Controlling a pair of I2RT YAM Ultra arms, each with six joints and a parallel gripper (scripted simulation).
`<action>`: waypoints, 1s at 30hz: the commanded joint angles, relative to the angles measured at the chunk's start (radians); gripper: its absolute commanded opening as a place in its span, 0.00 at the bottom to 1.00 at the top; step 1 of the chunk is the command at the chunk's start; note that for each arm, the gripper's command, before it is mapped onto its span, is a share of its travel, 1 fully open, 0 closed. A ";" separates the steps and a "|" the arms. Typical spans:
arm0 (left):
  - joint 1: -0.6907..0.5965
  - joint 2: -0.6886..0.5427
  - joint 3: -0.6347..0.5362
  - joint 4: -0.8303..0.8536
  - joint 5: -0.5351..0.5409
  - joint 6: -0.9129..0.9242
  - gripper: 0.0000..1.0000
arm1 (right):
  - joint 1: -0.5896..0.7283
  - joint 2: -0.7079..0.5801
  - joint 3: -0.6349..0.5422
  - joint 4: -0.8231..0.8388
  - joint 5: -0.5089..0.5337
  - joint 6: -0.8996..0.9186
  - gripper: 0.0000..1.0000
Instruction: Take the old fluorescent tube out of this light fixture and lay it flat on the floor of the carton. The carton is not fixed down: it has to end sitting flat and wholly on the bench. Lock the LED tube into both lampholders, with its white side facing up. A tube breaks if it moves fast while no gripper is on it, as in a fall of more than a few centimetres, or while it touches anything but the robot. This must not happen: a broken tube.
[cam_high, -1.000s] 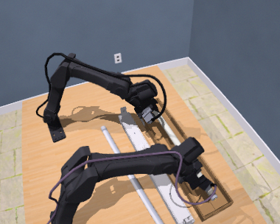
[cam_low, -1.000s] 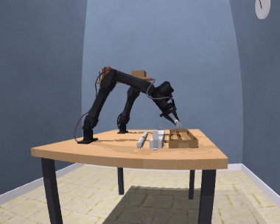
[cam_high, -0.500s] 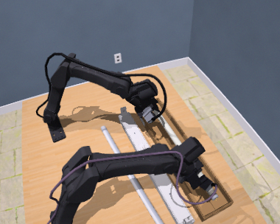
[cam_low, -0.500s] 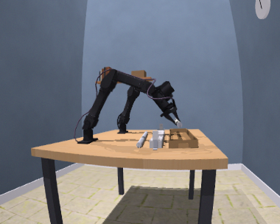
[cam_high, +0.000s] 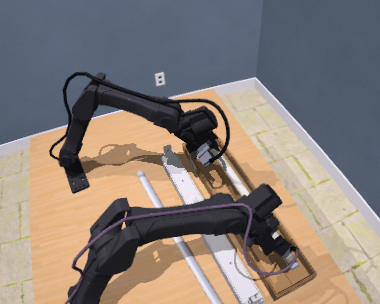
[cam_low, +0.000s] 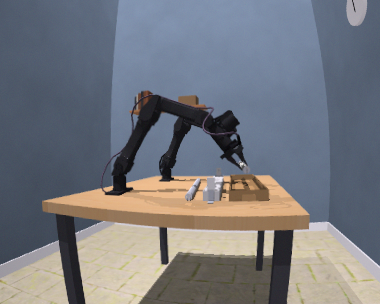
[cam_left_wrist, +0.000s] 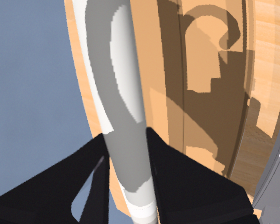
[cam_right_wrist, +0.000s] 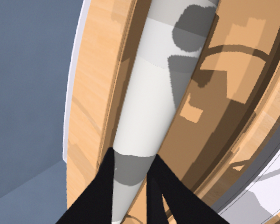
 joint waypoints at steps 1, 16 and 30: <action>0.006 -0.003 0.033 -0.017 0.014 -0.012 0.11 | 0.017 -0.018 0.033 -0.004 0.012 -0.001 0.11; 0.020 0.034 0.073 -0.031 0.020 0.019 0.11 | 0.020 0.028 0.081 -0.023 0.003 0.007 0.11; 0.009 0.033 0.036 0.011 0.018 -0.004 0.11 | 0.007 -0.012 0.067 0.006 -0.011 -0.010 0.11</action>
